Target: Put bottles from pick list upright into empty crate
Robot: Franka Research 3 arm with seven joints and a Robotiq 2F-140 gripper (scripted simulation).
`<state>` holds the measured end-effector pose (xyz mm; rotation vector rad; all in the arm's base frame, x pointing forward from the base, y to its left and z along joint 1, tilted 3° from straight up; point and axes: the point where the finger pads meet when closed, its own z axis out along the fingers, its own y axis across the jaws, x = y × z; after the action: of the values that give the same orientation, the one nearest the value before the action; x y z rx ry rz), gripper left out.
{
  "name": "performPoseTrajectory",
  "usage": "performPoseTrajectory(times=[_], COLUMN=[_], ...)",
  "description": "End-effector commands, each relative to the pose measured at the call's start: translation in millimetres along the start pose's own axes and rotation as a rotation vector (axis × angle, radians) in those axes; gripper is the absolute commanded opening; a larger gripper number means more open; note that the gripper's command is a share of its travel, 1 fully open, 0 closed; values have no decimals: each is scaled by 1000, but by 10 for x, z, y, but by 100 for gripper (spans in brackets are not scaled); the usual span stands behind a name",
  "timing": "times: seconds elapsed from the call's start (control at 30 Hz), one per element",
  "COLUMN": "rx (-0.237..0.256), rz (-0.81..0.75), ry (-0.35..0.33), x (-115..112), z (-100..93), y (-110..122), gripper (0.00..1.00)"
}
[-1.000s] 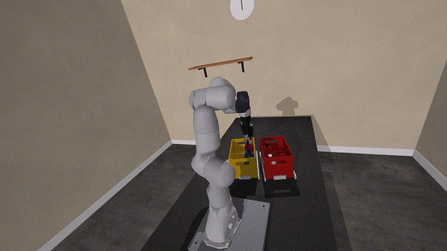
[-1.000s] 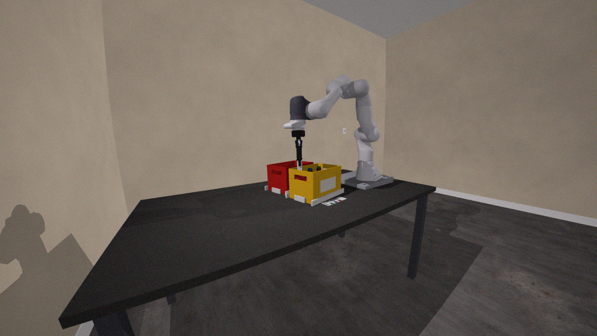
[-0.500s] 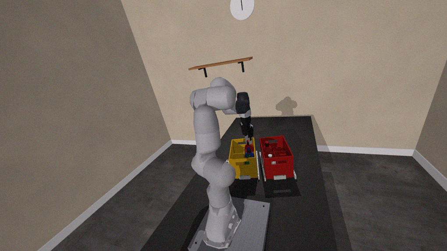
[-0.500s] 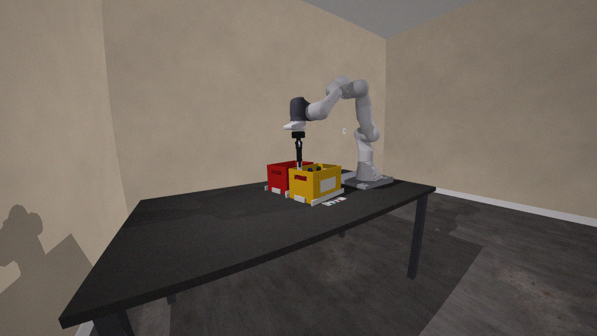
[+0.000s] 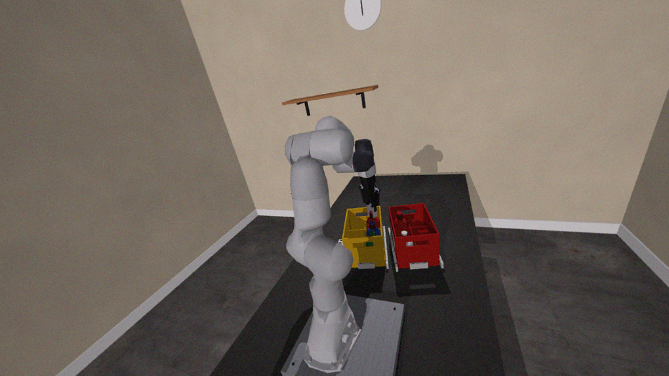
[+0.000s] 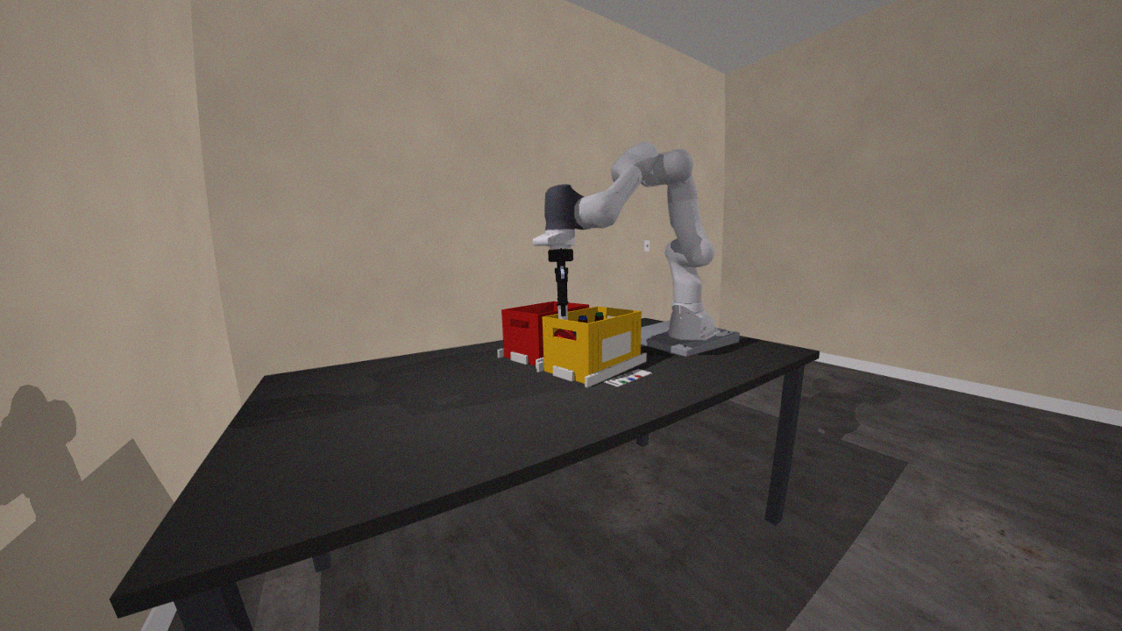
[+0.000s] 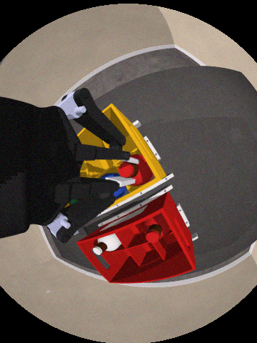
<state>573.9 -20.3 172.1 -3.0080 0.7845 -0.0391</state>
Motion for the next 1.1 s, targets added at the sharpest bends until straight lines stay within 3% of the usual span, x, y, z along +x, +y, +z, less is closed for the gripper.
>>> performPoseTrajectory(times=[0.0,1.07], rx=[5,5], rz=[1,1], ry=[16,16], x=[39,40], z=[-25,55], y=[-38,-39], gripper=[0,0])
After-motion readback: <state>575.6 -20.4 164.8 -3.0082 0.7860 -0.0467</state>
